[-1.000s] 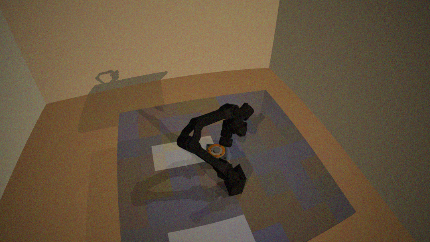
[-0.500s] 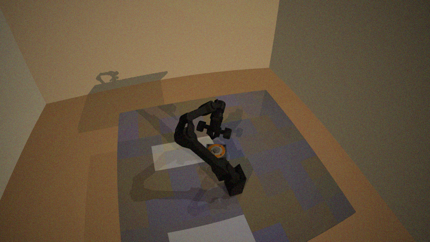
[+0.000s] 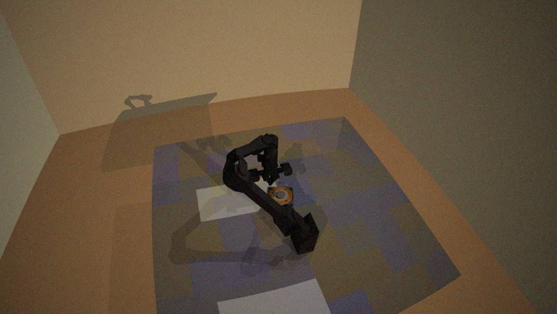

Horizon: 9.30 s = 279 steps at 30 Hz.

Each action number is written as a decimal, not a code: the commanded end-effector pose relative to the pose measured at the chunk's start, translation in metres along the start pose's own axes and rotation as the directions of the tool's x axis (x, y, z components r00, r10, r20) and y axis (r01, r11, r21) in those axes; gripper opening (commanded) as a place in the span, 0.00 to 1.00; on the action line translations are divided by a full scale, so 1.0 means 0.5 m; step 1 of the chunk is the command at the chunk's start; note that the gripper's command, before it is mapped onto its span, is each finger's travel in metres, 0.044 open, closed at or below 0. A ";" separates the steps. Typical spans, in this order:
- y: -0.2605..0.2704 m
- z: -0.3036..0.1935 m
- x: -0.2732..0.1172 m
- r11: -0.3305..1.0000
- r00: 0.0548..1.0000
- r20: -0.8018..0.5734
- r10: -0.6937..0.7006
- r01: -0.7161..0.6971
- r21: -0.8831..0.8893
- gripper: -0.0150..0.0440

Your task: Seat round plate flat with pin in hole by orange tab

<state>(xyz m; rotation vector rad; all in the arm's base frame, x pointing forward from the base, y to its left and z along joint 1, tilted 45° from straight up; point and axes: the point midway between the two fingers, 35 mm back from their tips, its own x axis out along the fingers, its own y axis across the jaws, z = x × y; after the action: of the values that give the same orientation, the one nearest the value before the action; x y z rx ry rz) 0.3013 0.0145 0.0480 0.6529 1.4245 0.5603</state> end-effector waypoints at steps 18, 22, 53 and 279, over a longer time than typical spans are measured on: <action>0.009 -0.019 0.091 1.000 1.000 -0.010 0.002 -0.002 0.001 0.25; 0.013 -0.029 0.091 1.000 1.000 -0.010 0.002 -0.002 0.001 0.25; 0.018 -0.056 0.091 1.000 1.000 -0.011 0.002 -0.002 0.001 0.25; -0.140 -0.152 0.083 1.000 1.000 -0.012 -0.002 0.002 0.003 0.25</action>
<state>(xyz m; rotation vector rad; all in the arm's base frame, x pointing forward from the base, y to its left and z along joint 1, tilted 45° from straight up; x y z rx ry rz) 0.2231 0.0038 -0.0310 0.6637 1.4425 0.5609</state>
